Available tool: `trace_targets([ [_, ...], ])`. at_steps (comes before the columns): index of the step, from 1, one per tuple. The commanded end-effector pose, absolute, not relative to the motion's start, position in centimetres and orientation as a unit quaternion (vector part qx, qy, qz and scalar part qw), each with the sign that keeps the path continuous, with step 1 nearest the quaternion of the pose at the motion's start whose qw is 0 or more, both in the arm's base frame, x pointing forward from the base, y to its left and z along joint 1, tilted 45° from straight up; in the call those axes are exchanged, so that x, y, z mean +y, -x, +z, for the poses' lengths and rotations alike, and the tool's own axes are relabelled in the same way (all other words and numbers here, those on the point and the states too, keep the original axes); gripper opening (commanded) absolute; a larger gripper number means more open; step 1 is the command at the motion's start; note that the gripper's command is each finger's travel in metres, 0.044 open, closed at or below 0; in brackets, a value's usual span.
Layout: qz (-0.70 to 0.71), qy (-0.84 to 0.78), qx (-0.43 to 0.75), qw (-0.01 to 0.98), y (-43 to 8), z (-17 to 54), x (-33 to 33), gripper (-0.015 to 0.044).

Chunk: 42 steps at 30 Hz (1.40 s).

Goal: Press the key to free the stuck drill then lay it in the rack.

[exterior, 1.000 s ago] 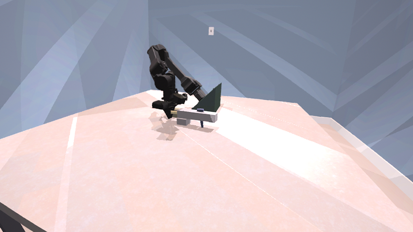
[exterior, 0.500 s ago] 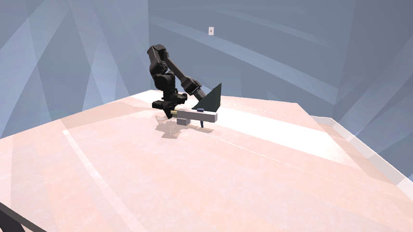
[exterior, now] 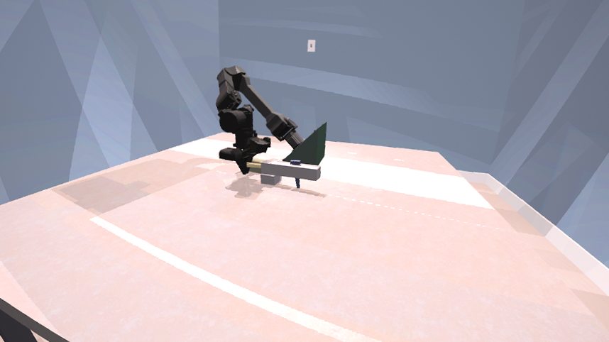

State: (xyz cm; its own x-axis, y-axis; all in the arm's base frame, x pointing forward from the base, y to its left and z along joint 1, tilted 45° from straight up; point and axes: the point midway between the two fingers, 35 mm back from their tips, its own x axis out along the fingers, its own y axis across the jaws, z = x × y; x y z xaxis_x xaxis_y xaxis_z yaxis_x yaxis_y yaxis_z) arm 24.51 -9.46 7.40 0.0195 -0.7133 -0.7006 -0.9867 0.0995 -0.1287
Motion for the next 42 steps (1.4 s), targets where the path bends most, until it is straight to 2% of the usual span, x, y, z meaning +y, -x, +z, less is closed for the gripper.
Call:
trace_targets([
  [1, 0.212, 0.638, 0.665, 0.324, -24.5, 8.0, -9.8, 0.0],
  [42, 0.211, 0.638, 0.665, 0.324, -23.7, 11.1, -12.1, 0.0],
])
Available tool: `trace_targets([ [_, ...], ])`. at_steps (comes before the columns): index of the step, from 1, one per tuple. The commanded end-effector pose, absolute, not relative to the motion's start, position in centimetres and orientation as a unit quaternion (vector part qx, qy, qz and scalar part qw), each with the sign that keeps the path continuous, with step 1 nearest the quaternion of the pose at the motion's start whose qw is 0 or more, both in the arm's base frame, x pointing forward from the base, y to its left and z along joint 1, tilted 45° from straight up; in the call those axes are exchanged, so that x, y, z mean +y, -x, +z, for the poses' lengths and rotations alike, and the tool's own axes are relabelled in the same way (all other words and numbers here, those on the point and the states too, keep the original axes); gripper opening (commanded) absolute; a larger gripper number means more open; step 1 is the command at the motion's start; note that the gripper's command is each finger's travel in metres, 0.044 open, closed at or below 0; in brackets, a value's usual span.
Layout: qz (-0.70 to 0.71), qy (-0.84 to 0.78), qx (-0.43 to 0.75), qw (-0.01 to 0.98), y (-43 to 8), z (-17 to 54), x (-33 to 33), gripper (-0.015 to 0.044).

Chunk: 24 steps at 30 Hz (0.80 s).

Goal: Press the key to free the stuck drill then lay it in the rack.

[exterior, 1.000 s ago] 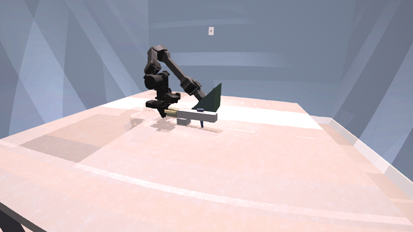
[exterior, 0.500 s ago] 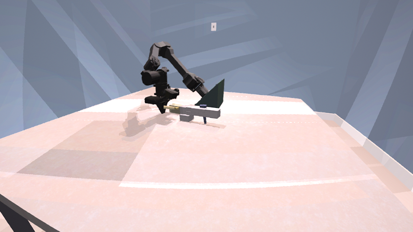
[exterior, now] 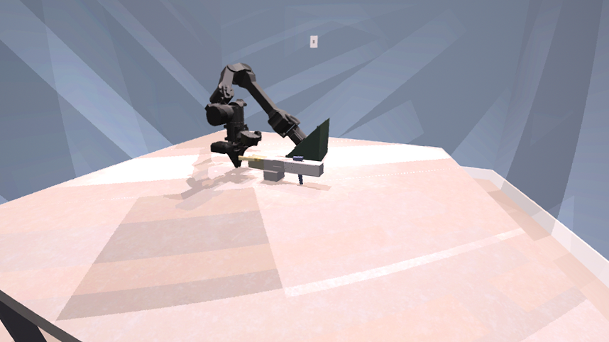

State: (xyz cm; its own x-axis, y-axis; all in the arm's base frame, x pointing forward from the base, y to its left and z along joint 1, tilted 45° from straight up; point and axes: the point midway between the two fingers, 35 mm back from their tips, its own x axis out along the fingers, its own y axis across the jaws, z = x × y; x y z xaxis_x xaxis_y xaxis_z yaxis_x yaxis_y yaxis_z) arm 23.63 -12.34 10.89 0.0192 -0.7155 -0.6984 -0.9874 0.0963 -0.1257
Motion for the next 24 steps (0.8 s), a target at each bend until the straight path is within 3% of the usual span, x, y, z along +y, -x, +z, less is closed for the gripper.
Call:
trace_targets([
  [1, 0.211, 0.638, 0.665, 0.324, -23.63, 11.11, -12.09, 0.0],
  [24, 0.212, 0.638, 0.665, 0.324, -23.22, 11.74, -11.22, 0.0],
])
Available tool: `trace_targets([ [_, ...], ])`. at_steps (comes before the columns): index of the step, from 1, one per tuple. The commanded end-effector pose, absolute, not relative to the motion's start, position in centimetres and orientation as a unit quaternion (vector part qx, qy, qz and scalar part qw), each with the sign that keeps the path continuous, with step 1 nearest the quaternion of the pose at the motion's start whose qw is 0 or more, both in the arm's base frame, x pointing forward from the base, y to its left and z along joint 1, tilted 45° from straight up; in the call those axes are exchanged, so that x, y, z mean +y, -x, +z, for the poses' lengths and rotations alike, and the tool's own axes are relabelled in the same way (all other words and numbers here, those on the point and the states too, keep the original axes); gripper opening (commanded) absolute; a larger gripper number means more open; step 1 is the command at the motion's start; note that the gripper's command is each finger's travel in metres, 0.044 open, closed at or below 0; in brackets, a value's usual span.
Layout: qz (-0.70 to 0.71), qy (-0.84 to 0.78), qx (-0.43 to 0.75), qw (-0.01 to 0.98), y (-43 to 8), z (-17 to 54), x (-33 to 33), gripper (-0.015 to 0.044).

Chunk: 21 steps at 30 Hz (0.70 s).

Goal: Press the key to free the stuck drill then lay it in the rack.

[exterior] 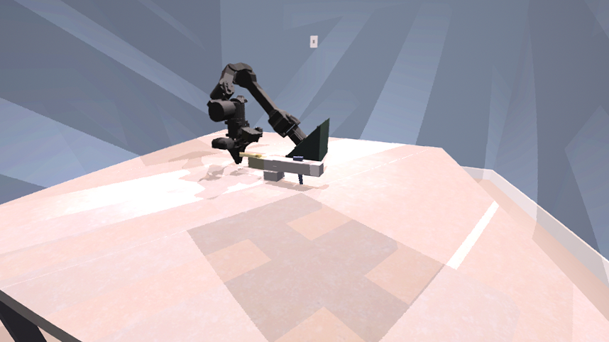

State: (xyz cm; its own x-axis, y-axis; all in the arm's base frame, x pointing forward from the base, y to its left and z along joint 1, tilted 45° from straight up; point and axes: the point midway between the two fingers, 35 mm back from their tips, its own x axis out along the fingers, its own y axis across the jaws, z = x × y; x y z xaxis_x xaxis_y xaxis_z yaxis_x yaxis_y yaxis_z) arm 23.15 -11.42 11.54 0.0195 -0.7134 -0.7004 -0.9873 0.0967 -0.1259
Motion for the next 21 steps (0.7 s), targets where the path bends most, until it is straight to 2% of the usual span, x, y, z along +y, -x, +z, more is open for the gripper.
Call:
trace_targets([
  [1, 0.212, 0.638, 0.665, 0.324, -23.2, 11.76, -11.18, 0.0],
  [21, 0.212, 0.638, 0.665, 0.324, -23.02, 12.23, -10.45, 0.0],
])
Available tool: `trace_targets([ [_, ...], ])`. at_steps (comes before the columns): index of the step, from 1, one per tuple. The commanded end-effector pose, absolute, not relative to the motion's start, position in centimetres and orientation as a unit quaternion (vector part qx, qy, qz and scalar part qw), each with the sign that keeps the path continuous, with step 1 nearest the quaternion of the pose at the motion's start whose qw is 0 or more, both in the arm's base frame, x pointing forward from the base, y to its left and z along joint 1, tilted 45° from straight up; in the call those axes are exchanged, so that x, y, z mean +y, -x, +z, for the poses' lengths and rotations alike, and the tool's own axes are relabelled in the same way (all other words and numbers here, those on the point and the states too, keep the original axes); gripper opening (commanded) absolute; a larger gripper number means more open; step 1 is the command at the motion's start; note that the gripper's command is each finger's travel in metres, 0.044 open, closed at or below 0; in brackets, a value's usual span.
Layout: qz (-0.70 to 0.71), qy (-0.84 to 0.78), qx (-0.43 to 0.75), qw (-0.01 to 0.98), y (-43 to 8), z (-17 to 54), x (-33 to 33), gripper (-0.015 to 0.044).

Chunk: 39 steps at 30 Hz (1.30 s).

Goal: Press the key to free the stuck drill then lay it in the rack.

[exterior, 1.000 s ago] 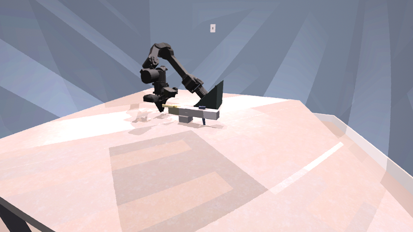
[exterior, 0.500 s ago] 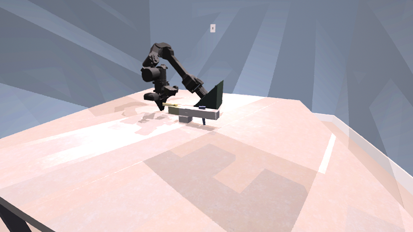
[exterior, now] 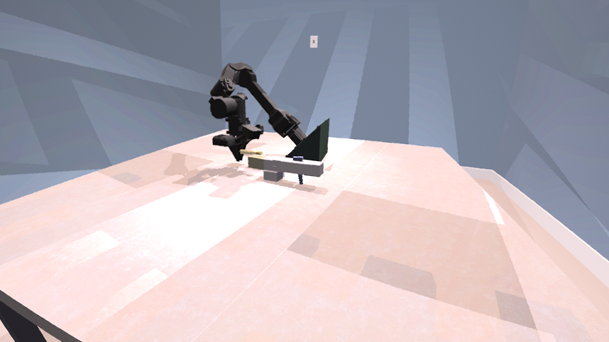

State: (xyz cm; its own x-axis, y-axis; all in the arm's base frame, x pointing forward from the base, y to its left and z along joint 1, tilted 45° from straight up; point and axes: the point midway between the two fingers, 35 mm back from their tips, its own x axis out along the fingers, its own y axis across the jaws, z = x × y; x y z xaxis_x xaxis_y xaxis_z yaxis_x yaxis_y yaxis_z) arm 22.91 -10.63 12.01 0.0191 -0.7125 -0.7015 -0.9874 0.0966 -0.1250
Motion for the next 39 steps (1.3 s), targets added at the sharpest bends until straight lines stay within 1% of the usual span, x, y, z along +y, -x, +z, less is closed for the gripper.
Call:
trace_targets([
  [1, 0.212, 0.638, 0.665, 0.324, -23.0, 12.2, -10.4, 0.0],
  [39, 0.212, 0.638, 0.665, 0.324, -23.1, 13.1, -9.4, 0.0],
])
